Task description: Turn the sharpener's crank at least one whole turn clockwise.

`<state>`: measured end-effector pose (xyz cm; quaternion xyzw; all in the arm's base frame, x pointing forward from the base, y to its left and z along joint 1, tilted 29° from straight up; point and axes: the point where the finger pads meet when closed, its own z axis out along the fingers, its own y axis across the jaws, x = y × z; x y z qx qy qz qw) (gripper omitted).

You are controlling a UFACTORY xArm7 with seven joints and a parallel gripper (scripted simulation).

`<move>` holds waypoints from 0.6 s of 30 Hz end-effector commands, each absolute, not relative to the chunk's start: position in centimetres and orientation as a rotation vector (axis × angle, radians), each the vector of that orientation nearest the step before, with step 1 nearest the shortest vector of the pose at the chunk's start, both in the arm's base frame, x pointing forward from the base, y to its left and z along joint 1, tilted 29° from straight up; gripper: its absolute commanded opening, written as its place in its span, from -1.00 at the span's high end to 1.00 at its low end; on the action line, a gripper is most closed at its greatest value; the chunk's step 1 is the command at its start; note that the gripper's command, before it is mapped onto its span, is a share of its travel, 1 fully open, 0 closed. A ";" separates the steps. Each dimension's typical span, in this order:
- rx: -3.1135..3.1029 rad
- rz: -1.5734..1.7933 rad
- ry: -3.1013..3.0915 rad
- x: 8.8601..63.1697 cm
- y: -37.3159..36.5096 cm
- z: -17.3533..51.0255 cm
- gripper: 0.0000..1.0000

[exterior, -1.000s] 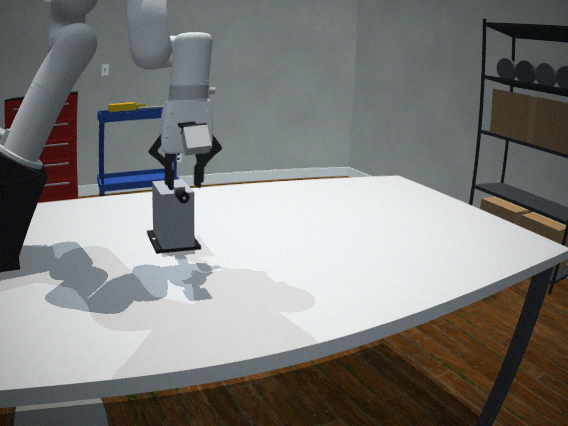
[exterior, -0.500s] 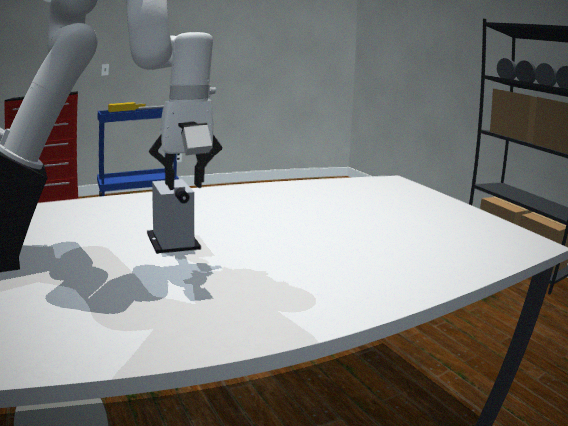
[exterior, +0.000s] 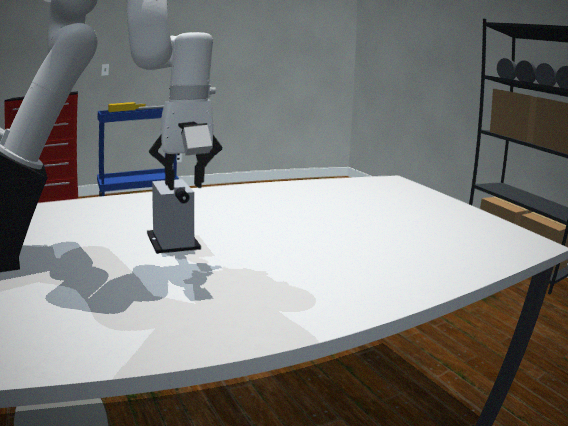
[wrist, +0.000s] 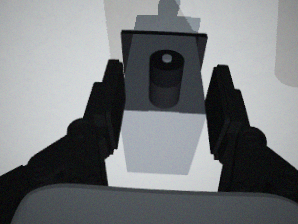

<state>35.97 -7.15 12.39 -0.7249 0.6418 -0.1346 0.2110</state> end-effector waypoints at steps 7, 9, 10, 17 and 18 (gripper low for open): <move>-2.013 -0.377 1.783 36.3 -7.1 12.1 -0.09; -2.013 -0.377 1.783 36.3 -7.1 11.9 -0.09; -2.013 -0.377 1.783 36.3 -7.1 11.9 -0.09; -2.013 -0.377 1.783 36.7 -7.0 11.3 -0.09; -2.013 -0.377 1.783 36.7 -7.0 11.2 -0.09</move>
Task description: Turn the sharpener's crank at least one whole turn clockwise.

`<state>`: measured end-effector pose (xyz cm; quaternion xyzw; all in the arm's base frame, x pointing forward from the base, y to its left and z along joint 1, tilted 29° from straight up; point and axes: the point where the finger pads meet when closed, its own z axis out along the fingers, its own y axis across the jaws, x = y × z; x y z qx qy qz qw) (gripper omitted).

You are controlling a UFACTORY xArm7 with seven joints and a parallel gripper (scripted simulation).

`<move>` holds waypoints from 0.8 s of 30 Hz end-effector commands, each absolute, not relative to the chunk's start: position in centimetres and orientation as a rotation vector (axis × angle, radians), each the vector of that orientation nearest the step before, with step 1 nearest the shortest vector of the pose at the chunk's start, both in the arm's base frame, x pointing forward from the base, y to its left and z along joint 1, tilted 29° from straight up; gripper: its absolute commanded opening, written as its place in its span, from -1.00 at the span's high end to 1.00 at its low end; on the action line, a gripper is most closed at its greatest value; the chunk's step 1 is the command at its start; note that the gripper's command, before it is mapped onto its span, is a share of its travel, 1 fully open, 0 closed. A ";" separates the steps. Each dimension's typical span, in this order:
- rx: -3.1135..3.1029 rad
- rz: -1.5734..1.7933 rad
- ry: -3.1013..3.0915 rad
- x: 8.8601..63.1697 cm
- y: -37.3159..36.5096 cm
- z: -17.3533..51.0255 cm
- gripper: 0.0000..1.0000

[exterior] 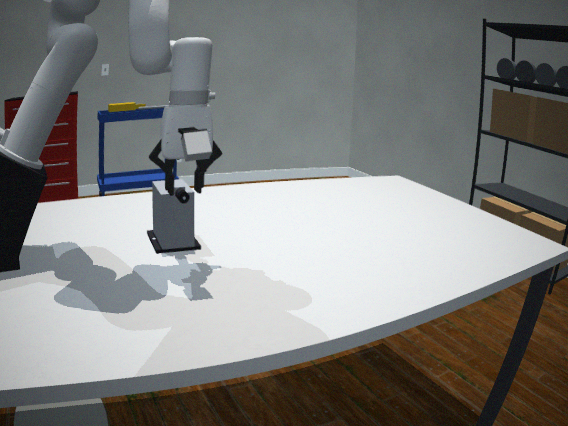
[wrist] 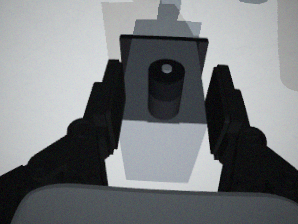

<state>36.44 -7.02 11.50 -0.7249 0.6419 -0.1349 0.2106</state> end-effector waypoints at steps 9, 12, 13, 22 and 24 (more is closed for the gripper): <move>-2.013 -0.377 1.783 37.2 -6.9 10.3 -0.09; -2.013 -0.377 1.783 37.3 -6.8 10.1 -0.09; -2.013 -0.377 1.783 37.4 -6.8 10.0 -0.09; -2.013 -0.377 1.783 37.7 -6.7 9.3 -0.09; -2.013 -0.376 1.783 37.8 -6.7 9.2 -0.09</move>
